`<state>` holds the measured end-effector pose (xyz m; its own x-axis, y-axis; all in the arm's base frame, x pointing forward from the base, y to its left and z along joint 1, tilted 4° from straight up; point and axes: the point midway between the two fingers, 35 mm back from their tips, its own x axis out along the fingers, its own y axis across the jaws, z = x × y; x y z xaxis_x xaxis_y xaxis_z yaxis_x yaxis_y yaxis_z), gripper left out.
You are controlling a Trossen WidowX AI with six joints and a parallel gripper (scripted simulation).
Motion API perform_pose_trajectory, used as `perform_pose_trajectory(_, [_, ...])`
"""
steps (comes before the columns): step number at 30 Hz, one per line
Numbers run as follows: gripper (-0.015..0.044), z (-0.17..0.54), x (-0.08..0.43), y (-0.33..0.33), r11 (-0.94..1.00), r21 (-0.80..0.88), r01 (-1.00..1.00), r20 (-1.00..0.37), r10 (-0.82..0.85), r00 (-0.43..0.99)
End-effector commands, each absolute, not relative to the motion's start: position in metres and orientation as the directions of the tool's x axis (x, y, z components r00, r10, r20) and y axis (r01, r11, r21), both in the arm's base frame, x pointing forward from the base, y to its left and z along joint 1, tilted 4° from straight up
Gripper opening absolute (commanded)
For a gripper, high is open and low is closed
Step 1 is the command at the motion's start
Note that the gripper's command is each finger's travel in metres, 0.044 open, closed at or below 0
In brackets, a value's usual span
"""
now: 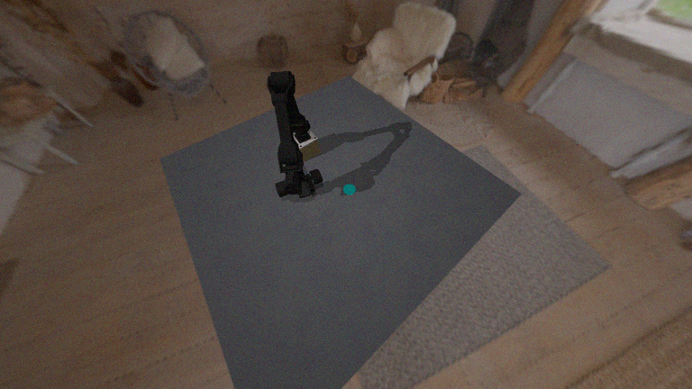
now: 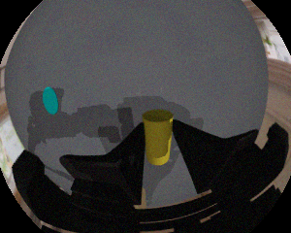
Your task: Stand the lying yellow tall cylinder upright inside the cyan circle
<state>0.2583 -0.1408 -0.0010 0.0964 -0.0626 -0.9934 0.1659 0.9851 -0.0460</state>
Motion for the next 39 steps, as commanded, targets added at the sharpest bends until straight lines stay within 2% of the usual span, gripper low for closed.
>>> perform_pose_trajectory(1, [0.0105,0.008,0.259,-0.142,0.985,-0.049,0.167,-0.993,-0.067,0.100])
perform_pose_trajectory(39, [0.0105,0.075,0.244,-0.134,0.988,-0.040,0.152,-0.995,-0.054,0.085])
